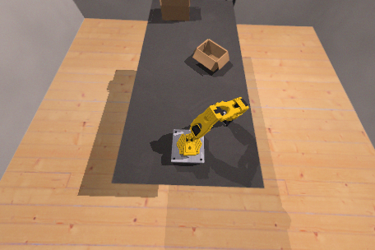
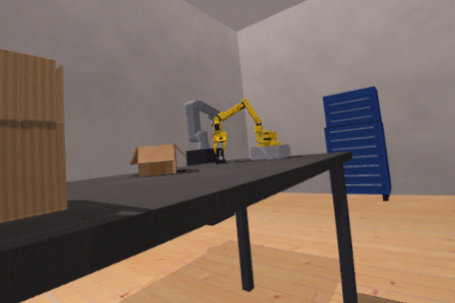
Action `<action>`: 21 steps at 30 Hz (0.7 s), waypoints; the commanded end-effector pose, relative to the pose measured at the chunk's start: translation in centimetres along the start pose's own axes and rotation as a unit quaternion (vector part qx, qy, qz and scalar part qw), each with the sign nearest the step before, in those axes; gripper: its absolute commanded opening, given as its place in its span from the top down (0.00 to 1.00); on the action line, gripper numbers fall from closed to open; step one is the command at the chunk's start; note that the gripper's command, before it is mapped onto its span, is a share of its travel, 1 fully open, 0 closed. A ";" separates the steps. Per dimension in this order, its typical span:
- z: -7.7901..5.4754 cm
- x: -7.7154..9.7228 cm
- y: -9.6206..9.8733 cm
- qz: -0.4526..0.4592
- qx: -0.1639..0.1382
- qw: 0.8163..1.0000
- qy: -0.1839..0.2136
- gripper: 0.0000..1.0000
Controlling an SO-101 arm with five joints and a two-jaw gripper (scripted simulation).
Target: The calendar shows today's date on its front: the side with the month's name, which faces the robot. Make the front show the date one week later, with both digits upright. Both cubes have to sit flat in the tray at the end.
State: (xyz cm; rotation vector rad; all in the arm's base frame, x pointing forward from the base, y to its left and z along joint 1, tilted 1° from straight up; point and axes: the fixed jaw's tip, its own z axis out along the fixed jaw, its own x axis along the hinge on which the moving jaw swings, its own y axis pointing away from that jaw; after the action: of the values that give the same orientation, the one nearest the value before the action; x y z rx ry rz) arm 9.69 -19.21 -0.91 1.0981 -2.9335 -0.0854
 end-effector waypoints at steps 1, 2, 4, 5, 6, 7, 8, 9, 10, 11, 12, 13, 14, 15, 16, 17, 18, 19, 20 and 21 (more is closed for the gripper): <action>-1.2 0.0 -0.3 0.004 0.015 1.000 0.003 1.00; -1.4 0.0 -0.3 0.004 0.015 1.000 0.003 1.00; -1.6 -0.1 -0.2 0.004 0.015 1.000 0.003 1.00; -1.8 -0.1 -0.2 0.004 0.015 1.000 0.003 1.00; -1.9 -0.1 -0.1 0.004 0.015 1.000 0.003 1.00; -1.9 -0.1 -0.1 0.004 0.015 1.000 0.003 1.00; -2.0 -0.1 -0.1 0.004 0.015 1.000 0.003 1.00; -2.0 -0.1 -0.1 0.004 0.015 1.000 0.003 1.00; -2.1 -0.1 -0.1 0.004 0.015 1.000 0.003 1.00; -2.1 -0.1 -0.1 0.004 0.015 1.000 0.003 1.00; -2.1 -0.1 -0.1 0.004 0.015 1.000 0.003 1.00; -2.1 -0.1 -0.1 0.004 0.015 1.000 0.003 1.00; -2.1 -0.1 -0.1 0.004 0.015 1.000 0.003 1.00; -2.1 -0.1 -0.1 0.004 0.015 1.000 0.003 1.00; -2.1 -0.1 -0.1 0.004 0.015 1.000 0.003 1.00; -2.1 -0.1 -0.1 0.004 0.015 1.000 0.003 1.00; -2.1 -0.1 -0.1 0.004 0.015 1.000 0.003 1.00; -2.1 -0.1 -0.1 0.004 0.015 1.000 0.003 1.00; -2.1 -0.1 -0.1 0.004 0.015 1.000 0.003 1.00; -2.2 -0.1 -0.1 0.004 0.015 1.000 0.003 1.00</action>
State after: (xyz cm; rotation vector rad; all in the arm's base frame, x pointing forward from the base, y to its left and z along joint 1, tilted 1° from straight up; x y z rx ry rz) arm 9.56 -18.97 0.56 1.0979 -2.9334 -0.0868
